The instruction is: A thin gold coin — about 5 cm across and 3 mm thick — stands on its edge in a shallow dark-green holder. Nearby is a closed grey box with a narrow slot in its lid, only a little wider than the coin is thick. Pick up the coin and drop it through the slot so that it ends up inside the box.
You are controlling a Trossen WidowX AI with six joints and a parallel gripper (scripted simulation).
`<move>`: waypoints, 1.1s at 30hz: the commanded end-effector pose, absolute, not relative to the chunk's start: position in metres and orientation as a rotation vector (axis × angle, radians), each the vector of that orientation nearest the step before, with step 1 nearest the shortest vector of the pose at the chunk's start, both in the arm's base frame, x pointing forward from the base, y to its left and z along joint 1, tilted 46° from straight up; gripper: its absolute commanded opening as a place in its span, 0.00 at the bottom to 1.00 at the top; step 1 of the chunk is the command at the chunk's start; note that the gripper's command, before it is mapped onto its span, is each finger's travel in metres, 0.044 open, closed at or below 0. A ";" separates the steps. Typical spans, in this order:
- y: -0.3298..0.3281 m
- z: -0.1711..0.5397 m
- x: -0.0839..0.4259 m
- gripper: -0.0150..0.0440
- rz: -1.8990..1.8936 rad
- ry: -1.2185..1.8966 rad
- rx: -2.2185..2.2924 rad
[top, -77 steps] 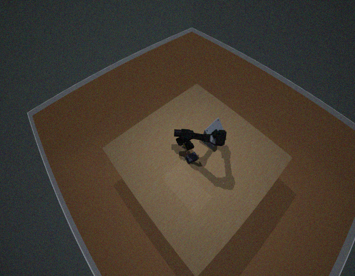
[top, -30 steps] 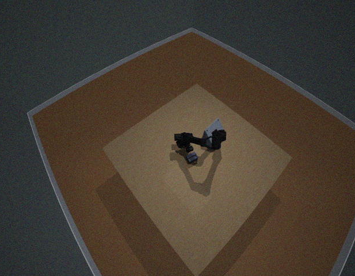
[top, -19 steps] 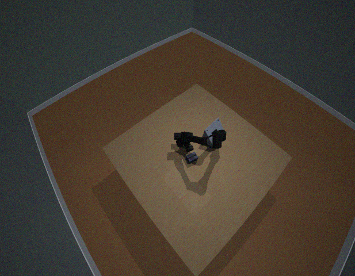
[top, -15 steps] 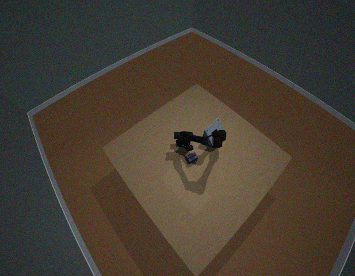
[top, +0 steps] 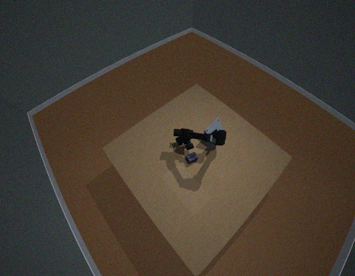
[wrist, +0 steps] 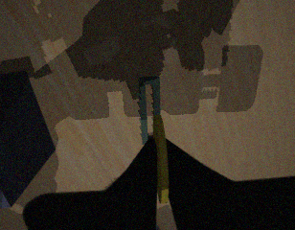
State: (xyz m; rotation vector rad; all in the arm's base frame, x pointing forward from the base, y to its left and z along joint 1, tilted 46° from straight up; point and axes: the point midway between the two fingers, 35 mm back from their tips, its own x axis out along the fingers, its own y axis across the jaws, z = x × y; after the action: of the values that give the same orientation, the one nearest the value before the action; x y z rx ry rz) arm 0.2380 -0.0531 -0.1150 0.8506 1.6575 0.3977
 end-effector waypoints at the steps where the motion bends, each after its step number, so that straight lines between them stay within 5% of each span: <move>1: -0.063 -0.107 0.239 0.25 0.396 1.654 0.842; 33: -0.060 -0.067 0.246 0.25 0.468 1.622 0.767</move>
State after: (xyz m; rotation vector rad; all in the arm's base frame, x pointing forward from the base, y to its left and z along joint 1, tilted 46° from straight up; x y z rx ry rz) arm 0.2419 -0.0645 -0.0730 0.7620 1.6255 0.4710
